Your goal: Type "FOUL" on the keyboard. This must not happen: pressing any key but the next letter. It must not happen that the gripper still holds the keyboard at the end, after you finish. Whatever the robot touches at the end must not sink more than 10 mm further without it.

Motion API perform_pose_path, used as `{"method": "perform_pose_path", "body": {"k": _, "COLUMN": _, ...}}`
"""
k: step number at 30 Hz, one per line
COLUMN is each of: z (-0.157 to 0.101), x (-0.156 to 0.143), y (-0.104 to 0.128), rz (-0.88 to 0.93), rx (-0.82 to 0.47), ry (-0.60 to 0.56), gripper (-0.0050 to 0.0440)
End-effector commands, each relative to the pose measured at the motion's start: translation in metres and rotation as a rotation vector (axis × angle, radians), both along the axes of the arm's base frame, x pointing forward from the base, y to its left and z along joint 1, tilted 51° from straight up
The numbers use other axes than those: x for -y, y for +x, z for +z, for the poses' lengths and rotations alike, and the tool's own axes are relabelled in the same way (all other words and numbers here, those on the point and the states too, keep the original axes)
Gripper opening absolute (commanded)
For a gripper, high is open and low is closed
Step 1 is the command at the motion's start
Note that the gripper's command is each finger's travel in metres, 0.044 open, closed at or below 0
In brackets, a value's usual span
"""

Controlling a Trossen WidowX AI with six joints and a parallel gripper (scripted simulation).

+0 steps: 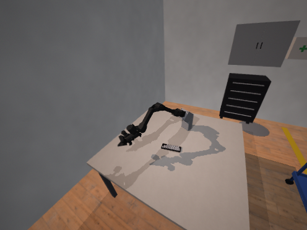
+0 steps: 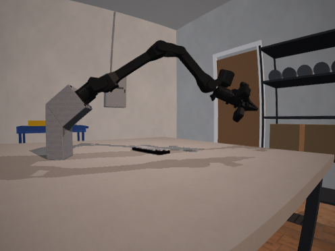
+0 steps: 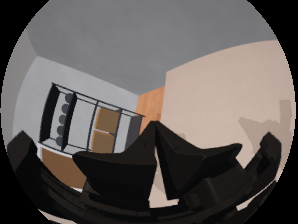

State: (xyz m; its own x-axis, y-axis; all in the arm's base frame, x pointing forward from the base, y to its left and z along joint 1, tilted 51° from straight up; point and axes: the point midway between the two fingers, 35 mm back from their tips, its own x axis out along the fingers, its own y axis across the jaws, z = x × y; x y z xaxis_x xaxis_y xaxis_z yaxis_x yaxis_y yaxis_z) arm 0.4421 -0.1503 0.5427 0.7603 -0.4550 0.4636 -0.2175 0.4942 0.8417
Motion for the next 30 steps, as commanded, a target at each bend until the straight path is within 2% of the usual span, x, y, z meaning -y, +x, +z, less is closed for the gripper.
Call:
{"method": "perform_pose_path", "body": {"k": 1, "z": -0.007, "x": -0.004, "y": 0.004, "rz": 0.000, "rx": -0.028, "ry": -0.005, "gripper": 0.0000}}
{"method": "perform_pose_path", "body": {"k": 4, "z": -0.040, "x": -0.026, "y": 0.018, "rz": 0.006, "rx": -0.155, "ry": -0.038, "gripper": 0.0000}}
{"method": "perform_pose_path", "body": {"k": 14, "z": -0.128, "x": -0.085, "y": 0.036, "rz": 0.042, "rx": -0.474, "ry": -0.171, "gripper": 0.0000}}
{"method": "perform_pose_path", "body": {"k": 16, "z": -0.128, "x": -0.085, "y": 0.036, "rz": 0.042, "rx": -0.474, "ry": -0.171, "gripper": 0.0000}}
{"method": "perform_pose_path", "body": {"k": 17, "z": -0.151, "x": -0.101, "y": 0.036, "rz": 0.056, "rx": -0.556, "ry": -0.218, "gripper": 0.0000}}
{"method": "perform_pose_path", "body": {"k": 23, "z": -0.200, "x": -0.135, "y": 0.031, "rz": 0.091, "rx": -0.725, "ry": -0.334, "gripper": 0.0000}}
{"method": "perform_pose_path", "body": {"k": 30, "z": -0.260, "x": -0.173, "y": 0.015, "rz": 0.136, "rx": -0.928, "ry": -0.513, "gripper": 0.0000}}
